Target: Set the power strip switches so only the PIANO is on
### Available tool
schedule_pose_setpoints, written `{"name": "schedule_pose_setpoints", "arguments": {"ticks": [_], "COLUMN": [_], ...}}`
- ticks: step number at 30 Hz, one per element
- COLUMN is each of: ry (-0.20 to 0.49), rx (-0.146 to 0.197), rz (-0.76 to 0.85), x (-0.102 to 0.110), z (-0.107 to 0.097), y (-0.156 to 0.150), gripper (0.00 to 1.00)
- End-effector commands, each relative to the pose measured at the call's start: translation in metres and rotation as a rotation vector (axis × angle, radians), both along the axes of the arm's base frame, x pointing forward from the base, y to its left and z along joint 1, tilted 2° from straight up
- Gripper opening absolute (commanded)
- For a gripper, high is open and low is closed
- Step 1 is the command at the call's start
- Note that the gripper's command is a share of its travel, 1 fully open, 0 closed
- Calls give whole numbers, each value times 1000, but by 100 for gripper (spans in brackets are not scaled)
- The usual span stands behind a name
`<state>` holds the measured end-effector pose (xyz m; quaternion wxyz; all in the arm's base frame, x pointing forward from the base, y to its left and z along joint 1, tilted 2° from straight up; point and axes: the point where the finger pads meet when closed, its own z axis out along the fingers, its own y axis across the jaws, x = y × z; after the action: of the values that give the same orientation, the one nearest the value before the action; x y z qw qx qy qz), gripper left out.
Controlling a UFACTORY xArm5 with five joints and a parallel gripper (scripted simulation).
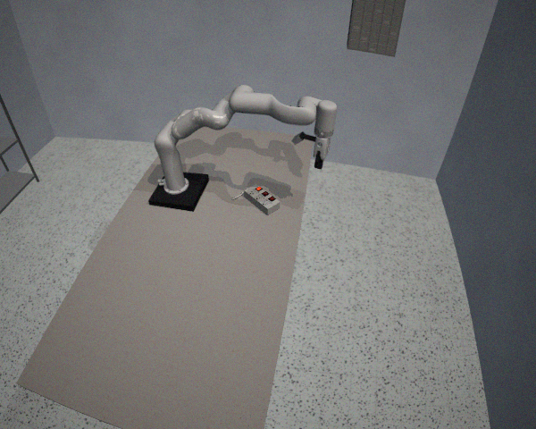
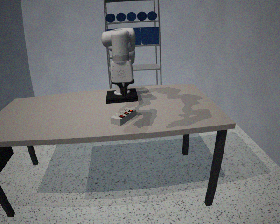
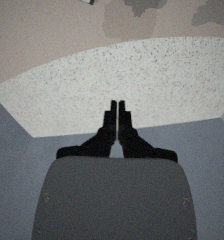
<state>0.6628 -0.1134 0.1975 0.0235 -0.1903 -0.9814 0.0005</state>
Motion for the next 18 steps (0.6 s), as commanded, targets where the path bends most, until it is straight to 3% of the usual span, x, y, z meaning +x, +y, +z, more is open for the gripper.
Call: {"name": "schedule_pose_setpoints", "arguments": {"ticks": [1, 7, 9, 18], "ry": [-6, -6, 45, 45], "rx": [-1, -1, 15, 15], "rz": [0, 0, 118, 118], "x": [0, 0, -14, -14], "z": [2, 2, -20, -20], "y": [0, 0, 8, 8], "gripper": [0, 0, 0, 0]}}
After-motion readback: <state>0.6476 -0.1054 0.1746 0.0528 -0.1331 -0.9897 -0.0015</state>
